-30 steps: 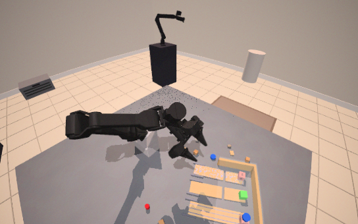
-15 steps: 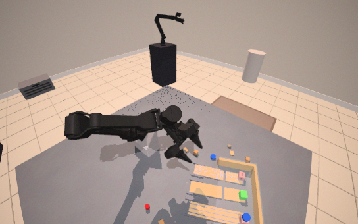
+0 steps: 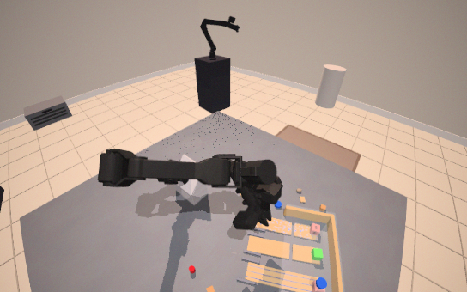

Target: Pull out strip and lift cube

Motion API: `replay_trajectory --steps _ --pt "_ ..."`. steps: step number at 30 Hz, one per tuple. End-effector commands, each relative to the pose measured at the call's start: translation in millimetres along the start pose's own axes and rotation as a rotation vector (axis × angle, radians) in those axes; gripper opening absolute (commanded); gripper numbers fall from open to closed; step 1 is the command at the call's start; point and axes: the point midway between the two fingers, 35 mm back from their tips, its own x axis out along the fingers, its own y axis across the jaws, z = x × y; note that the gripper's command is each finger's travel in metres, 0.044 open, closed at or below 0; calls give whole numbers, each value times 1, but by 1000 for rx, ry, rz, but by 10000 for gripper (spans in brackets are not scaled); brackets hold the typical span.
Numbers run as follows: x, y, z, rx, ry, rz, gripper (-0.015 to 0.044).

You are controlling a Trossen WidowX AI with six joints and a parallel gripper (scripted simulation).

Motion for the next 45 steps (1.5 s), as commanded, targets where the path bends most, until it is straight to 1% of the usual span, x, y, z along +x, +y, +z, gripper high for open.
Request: replay_trajectory --steps 1,9,15,27,45 --pt "35 -20 6 -79 179 31 0" --pt "80 -63 -5 -168 448 104 0" --pt "102 -93 -23 -212 614 168 0" --pt "102 -93 -26 -213 619 170 0" --pt "126 -90 -43 -213 618 171 0"
